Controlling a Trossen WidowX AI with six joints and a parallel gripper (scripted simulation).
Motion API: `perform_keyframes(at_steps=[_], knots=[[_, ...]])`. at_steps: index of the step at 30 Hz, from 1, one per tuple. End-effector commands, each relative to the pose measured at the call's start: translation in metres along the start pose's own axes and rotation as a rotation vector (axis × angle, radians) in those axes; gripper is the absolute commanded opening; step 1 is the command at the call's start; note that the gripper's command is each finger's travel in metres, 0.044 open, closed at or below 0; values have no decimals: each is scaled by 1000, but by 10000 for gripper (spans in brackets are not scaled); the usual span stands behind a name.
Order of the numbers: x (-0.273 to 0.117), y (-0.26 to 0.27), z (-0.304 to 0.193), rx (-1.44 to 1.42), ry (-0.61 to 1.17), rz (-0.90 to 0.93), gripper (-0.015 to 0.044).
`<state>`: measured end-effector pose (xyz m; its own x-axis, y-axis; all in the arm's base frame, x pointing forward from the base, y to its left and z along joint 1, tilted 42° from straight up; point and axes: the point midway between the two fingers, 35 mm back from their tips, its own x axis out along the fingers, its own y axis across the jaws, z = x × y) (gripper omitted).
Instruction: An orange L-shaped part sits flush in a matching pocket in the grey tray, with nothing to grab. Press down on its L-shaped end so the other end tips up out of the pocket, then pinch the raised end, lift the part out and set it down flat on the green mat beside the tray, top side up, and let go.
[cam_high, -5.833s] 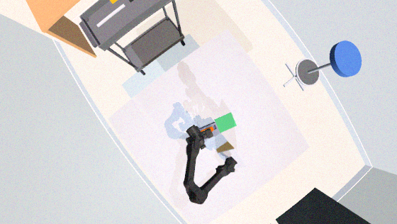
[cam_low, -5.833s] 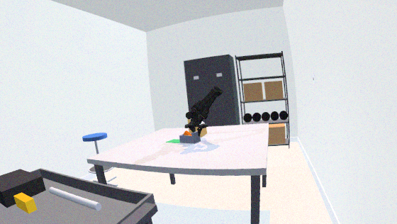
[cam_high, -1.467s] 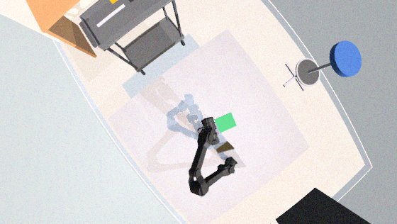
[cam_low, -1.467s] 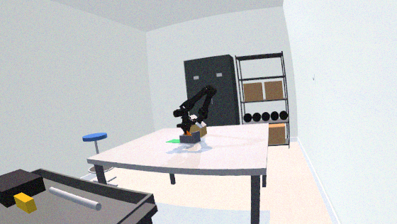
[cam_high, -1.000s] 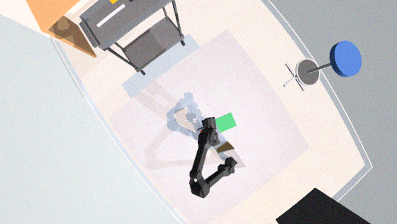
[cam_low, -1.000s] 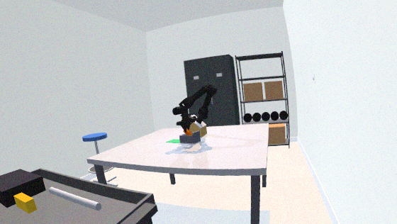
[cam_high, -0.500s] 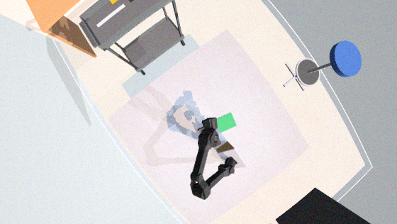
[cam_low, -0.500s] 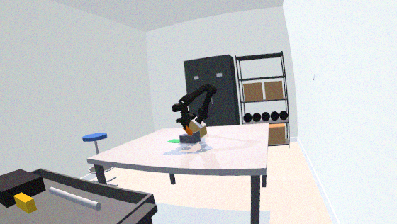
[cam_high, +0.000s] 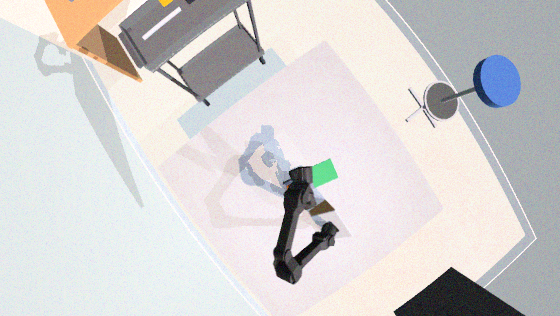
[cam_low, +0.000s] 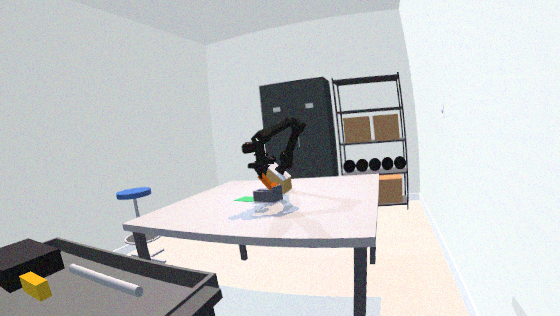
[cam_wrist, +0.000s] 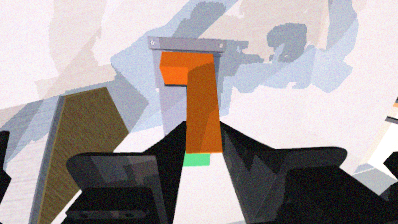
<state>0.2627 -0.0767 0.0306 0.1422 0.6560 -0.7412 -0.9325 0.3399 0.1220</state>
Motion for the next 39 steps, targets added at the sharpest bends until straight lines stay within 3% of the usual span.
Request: perform_keyframes(at_steps=[1, 17, 39], knots=[[-6, 0, 0, -5, 4, -1, 0], [-19, 0, -4, -5, 5, -1, 0], [-18, 10, -115, -4, 12, -2, 0]])
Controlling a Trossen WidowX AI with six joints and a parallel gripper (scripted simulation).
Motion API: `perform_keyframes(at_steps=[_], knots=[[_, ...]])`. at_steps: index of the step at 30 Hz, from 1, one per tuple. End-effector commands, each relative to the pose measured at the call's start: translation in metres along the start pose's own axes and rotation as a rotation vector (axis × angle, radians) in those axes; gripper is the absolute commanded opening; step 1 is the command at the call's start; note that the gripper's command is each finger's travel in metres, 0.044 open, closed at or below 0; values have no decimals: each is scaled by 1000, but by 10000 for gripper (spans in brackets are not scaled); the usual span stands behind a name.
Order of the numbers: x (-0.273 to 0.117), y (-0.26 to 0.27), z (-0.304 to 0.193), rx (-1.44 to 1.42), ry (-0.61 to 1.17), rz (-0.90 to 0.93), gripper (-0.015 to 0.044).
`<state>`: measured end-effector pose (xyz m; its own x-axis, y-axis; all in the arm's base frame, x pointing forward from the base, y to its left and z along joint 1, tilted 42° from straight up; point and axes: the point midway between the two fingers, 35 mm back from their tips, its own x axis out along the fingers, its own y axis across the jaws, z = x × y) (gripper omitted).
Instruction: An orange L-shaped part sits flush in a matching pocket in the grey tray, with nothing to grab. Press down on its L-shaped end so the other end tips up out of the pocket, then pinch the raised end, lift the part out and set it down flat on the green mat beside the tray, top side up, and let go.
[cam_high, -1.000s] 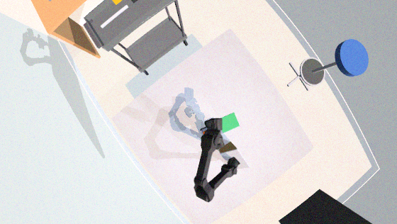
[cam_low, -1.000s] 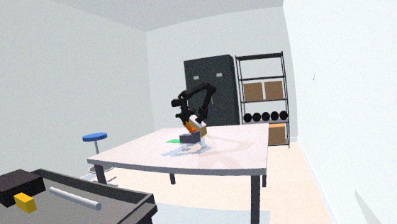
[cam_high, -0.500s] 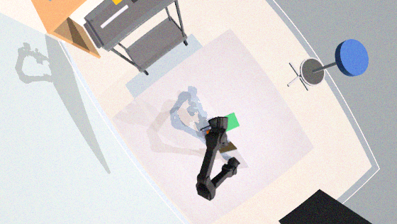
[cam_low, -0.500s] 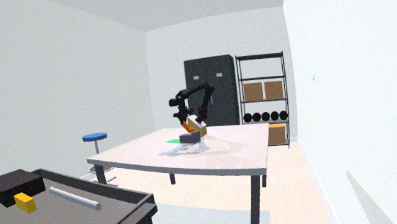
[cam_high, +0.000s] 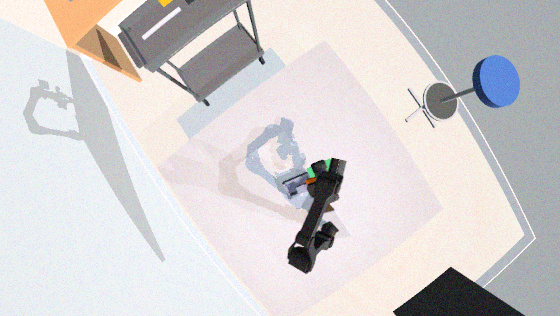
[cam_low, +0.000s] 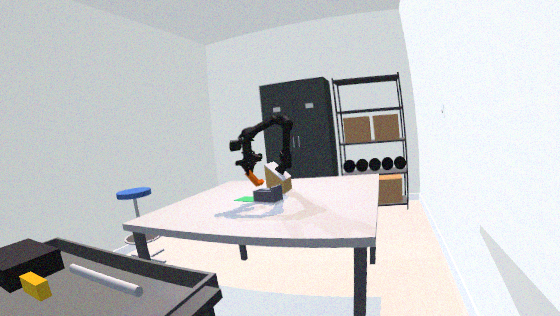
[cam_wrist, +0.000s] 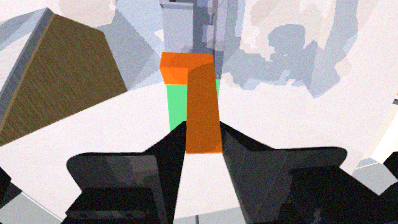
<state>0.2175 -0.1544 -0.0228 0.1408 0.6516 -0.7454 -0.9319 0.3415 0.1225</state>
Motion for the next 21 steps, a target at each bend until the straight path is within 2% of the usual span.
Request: perform_keyframes(at_steps=[1, 10, 21], knots=[[-1, 1, -17, -6, 6, -1, 0], [-1, 5, -62, -6, 9, -2, 0], [7, 5, -65, -6, 9, -2, 0]])
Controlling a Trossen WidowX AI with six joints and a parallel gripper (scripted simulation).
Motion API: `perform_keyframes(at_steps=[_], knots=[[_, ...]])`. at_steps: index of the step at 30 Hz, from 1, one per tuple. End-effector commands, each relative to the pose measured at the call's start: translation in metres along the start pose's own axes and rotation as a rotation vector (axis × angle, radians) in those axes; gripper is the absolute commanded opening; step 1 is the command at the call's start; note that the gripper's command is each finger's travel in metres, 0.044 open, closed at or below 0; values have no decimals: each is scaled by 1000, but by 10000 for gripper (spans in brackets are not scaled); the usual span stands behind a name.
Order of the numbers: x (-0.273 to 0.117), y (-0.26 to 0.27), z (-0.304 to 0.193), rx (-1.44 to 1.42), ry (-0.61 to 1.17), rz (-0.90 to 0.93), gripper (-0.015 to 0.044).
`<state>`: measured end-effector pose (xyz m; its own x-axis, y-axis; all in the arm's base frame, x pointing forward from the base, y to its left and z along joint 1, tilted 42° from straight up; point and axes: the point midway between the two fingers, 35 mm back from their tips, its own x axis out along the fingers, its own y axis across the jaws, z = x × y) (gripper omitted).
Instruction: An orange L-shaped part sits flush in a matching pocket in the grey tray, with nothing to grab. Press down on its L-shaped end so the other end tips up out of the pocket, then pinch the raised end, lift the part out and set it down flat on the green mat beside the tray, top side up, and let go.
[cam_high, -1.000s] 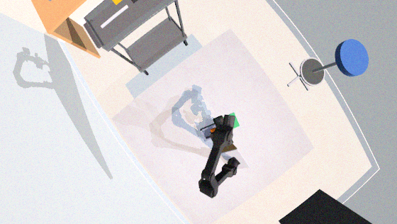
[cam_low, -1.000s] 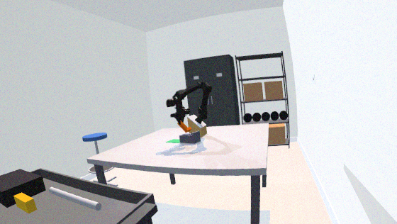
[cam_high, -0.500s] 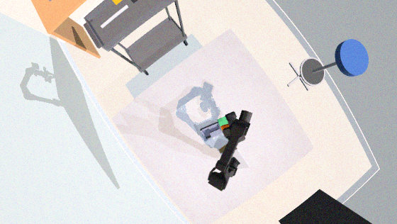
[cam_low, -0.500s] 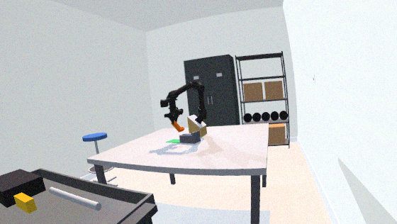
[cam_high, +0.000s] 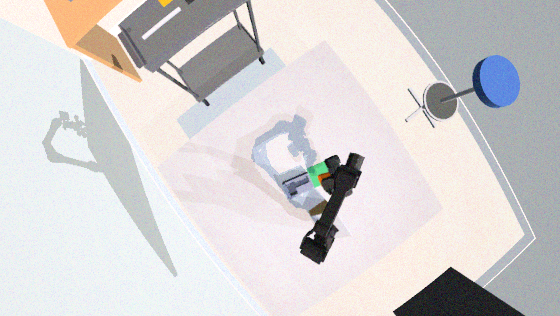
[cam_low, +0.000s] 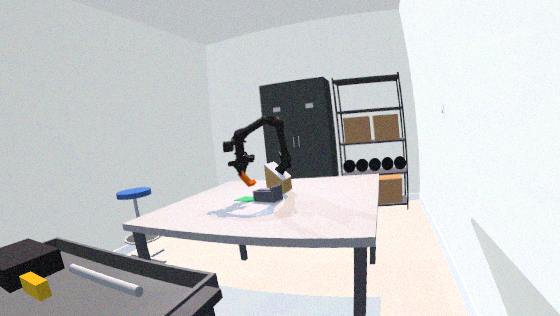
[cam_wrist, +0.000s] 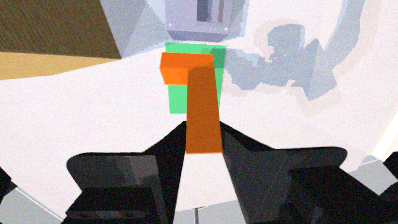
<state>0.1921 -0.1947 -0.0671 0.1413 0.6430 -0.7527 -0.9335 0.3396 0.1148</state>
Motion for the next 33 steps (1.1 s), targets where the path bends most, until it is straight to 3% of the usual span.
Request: perform_keyframes(at_steps=[1, 33], knots=[[5, 1, 0, 1, -2, 2, 0], [55, 1, 0, 0, -3, 2, 0]])
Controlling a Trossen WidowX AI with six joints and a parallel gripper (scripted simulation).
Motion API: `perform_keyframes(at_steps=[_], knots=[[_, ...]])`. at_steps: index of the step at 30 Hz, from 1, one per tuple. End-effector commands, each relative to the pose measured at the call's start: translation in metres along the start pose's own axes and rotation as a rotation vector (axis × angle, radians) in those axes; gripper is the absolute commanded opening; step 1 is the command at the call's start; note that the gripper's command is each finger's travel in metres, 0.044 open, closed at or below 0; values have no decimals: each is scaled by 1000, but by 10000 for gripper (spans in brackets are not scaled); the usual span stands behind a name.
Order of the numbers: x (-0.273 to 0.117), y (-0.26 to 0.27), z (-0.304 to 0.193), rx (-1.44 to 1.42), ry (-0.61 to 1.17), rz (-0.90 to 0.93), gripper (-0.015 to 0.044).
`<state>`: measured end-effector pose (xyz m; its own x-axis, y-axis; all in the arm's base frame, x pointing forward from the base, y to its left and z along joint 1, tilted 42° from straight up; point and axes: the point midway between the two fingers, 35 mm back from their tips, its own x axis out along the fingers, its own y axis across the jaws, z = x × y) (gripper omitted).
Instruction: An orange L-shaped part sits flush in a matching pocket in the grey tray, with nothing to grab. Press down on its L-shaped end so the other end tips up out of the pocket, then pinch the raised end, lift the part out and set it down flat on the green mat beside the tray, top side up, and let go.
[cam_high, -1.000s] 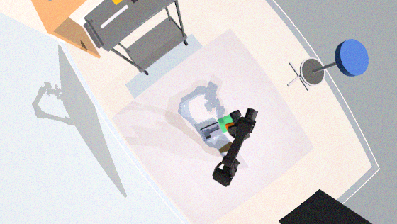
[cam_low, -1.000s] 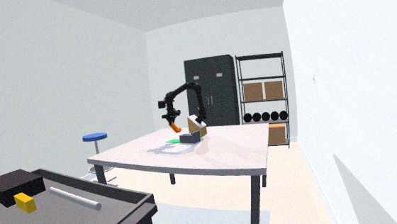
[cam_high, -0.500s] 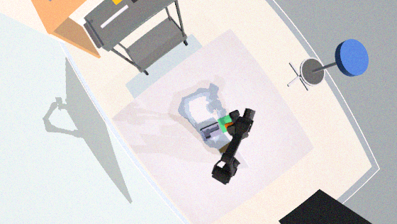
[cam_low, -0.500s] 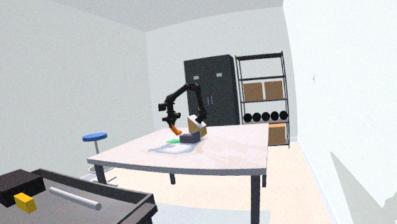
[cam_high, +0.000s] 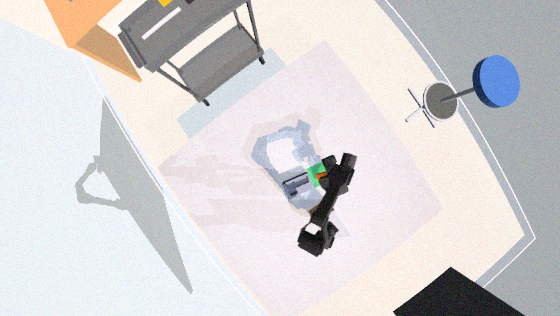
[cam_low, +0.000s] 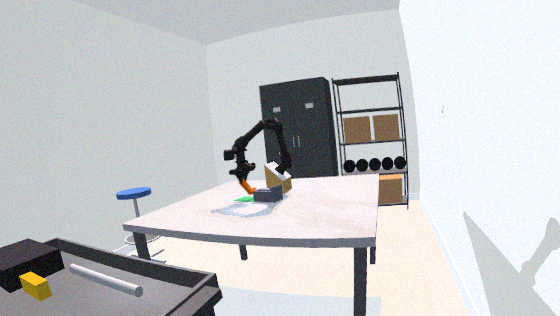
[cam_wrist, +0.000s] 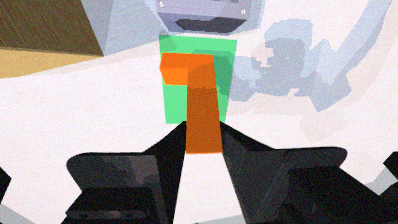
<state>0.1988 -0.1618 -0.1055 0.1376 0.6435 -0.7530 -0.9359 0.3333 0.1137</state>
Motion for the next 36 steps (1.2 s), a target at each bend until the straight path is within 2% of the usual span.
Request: perform_keyframes(at_steps=[1, 14, 23, 32, 36], knots=[[6, 0, 0, 6, -4, -2, 0], [25, 0, 1, 5, -5, -2, 0], [26, 1, 1, 1, -3, 2, 0], [26, 1, 1, 1, -3, 2, 236], [-2, -2, -1, 3, -1, 0, 341]])
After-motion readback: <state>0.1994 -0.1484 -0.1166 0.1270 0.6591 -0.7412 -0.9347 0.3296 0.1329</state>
